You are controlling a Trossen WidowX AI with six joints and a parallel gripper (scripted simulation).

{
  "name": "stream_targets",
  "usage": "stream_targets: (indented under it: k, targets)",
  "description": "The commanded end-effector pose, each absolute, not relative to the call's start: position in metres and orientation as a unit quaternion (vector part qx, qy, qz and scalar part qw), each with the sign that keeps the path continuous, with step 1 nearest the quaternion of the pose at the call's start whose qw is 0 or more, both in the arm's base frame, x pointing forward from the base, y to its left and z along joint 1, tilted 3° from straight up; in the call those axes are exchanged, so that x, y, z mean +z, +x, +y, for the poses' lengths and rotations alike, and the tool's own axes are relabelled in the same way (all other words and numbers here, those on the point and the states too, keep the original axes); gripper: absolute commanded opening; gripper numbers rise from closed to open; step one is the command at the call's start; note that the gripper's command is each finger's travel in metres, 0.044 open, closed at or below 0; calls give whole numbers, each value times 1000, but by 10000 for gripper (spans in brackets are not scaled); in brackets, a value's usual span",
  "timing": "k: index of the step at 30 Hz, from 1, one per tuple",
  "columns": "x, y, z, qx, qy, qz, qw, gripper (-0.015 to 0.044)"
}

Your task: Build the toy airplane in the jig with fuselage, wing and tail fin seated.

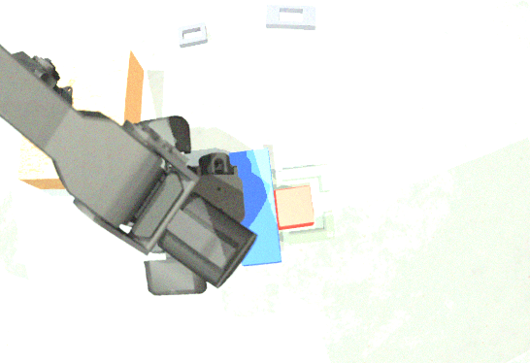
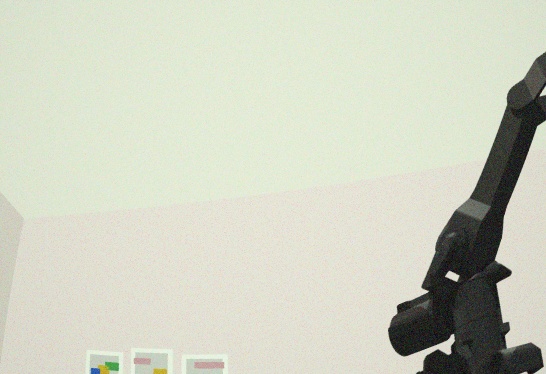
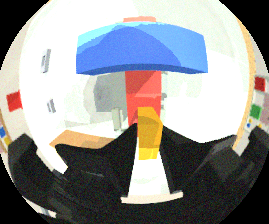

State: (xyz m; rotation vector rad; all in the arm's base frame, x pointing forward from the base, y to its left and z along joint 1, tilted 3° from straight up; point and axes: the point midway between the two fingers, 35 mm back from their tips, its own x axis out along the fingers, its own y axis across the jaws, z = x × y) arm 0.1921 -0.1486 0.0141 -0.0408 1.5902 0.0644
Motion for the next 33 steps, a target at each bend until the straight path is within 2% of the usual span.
stream_targets:
  k: [1, 4, 13, 20, 33]
  targets:
    - [14, 192, -149, 29, -19, 714, 700, 184]
    - [14, 192, -149, 29, -19, 714, 700, 260]
    - [17, 193, -149, 29, -19, 714, 700, 260]
    - [103, 195, -150, 30, -21, 715, 698, 260]
    - [105, 199, -152, 30, -21, 715, 698, 260]
